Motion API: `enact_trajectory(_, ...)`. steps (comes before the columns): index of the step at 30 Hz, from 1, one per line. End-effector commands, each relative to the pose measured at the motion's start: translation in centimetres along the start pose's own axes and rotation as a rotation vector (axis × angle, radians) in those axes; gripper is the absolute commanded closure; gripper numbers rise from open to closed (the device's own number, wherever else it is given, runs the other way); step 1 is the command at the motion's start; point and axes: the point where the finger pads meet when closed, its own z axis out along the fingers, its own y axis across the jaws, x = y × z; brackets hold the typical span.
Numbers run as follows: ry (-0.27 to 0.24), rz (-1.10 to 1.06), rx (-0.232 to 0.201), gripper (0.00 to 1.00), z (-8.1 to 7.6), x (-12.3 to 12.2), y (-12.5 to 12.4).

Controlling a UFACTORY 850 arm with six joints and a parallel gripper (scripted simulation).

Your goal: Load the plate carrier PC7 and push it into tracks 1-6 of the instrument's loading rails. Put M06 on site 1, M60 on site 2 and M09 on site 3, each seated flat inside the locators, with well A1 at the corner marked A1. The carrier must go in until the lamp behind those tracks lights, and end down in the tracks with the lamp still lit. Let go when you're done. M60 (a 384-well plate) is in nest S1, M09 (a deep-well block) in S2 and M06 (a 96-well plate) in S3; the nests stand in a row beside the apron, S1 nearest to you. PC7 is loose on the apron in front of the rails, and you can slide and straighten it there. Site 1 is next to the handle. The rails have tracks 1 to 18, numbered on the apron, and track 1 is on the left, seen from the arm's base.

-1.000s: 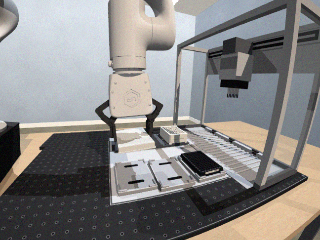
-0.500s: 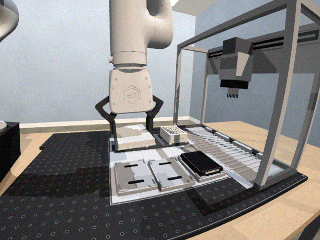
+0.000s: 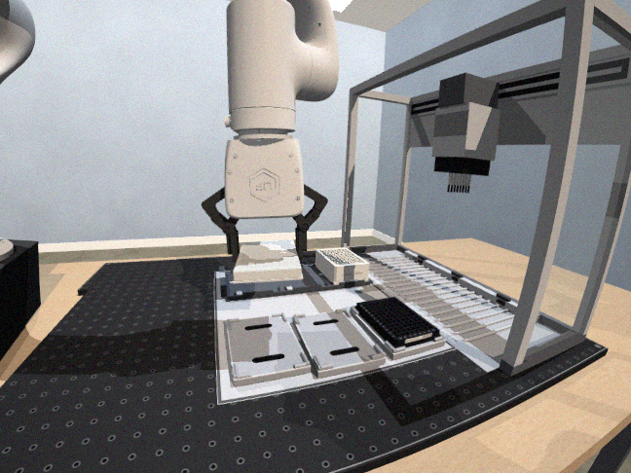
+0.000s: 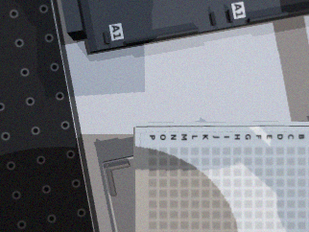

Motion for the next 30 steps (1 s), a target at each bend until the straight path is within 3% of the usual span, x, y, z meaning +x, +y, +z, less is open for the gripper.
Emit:
enact_trajectory(1,-0.026,0.139,0.041,1.0,0.0,1.9,0.7)
enact_trajectory(30,-0.041,0.972,0.028,1.0,0.5,13.8,4.4)
